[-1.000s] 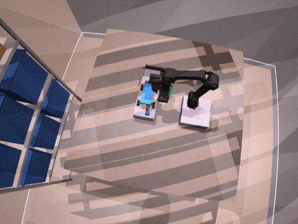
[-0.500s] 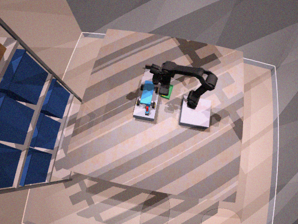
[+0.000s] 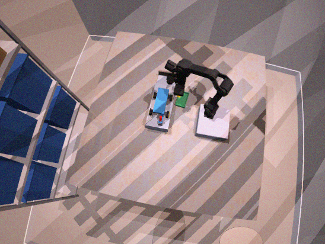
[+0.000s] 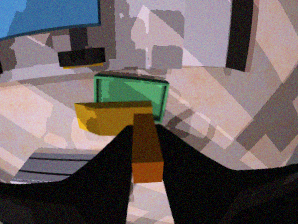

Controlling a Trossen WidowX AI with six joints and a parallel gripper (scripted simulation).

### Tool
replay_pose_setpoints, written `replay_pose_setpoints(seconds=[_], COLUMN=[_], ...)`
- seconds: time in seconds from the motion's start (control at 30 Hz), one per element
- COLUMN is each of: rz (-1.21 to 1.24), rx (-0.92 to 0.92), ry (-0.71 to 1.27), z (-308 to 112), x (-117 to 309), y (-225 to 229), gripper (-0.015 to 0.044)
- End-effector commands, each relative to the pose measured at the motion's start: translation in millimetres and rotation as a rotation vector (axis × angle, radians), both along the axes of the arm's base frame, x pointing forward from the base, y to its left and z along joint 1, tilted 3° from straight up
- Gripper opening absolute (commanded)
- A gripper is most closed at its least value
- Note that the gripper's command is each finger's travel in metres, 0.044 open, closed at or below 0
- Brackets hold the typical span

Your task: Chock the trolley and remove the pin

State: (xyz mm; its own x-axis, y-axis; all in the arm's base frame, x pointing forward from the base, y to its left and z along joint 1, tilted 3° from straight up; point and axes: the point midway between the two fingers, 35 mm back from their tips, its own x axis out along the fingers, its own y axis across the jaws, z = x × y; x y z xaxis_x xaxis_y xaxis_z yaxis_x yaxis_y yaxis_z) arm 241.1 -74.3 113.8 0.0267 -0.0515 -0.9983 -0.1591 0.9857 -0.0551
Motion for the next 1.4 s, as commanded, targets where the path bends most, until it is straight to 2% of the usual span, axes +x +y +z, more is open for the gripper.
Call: replay_pose_setpoints(seconds=[0.0, 0.3, 0.57, 1.13, 1.37], rz=[0.004, 0.004, 0.006, 0.006, 0.006], rx=[0.0, -0.003, 0.105, 0.105, 0.105], ry=[-0.015, -0.017, 0.001, -0.001, -0.001], z=[3.0, 6.7, 7.0, 1.9, -8.2], x=[9.3, 24.1, 25.0, 54.8, 53.5], y=[-15.6, -42.7, -47.3, -45.2, -44.8], gripper=[0.0, 0.0, 0.0, 0.0, 0.0])
